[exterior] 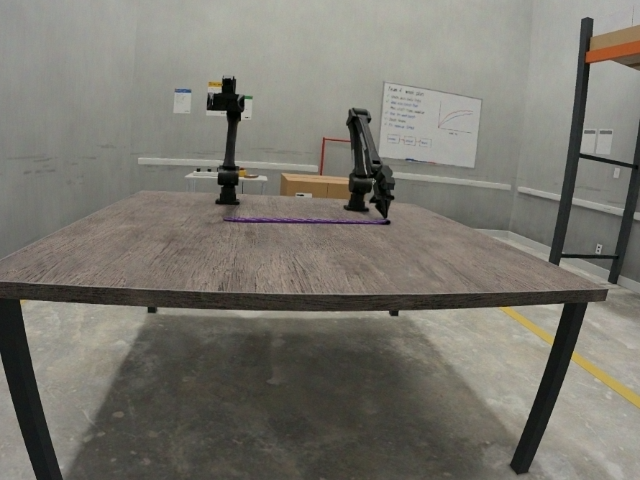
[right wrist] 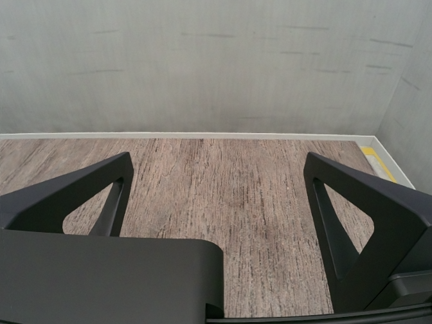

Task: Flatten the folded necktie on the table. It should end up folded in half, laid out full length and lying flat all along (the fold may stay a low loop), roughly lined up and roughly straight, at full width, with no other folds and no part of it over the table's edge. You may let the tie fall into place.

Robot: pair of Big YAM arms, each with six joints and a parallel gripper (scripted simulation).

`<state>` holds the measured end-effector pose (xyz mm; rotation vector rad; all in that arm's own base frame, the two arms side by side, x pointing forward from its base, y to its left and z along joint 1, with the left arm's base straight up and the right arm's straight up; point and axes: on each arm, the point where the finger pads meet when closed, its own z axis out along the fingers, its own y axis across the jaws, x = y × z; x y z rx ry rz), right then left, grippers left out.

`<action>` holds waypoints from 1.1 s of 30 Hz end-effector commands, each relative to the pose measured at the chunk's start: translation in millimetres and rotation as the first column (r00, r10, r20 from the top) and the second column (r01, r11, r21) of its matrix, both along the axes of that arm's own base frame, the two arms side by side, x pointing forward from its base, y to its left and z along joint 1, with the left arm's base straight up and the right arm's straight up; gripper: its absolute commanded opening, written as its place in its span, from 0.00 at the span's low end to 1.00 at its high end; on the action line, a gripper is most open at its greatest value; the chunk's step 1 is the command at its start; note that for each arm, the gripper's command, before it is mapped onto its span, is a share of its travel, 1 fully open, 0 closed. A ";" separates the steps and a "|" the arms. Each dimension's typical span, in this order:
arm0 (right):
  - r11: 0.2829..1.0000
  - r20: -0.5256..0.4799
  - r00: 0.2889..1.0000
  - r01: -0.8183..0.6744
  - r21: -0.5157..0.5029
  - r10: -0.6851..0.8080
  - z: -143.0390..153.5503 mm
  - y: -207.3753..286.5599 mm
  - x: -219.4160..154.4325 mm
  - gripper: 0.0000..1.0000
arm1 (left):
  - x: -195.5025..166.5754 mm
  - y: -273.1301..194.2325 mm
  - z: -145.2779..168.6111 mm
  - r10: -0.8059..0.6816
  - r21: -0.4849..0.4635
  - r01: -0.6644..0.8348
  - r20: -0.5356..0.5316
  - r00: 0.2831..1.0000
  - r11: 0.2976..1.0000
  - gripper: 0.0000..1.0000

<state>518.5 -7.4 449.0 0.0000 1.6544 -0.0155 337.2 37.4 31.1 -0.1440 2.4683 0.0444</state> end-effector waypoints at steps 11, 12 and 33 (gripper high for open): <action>1.000 0.063 0.998 -0.011 0.010 0.010 32.3 7.1 2.1 1.00 | 10.3 1.5 -0.7 -0.004 0.007 0.004 0.028 1.000 1.000 0.04; 1.000 0.063 0.998 -0.011 0.010 0.010 32.3 7.1 2.1 1.00 | 10.3 1.5 -1.3 -0.004 0.007 0.004 0.028 1.000 1.000 0.04; 1.000 0.063 0.998 -0.011 0.010 0.010 32.3 7.1 2.1 1.00 | 10.3 1.5 -5.8 -0.004 0.007 0.004 0.028 1.000 1.000 0.04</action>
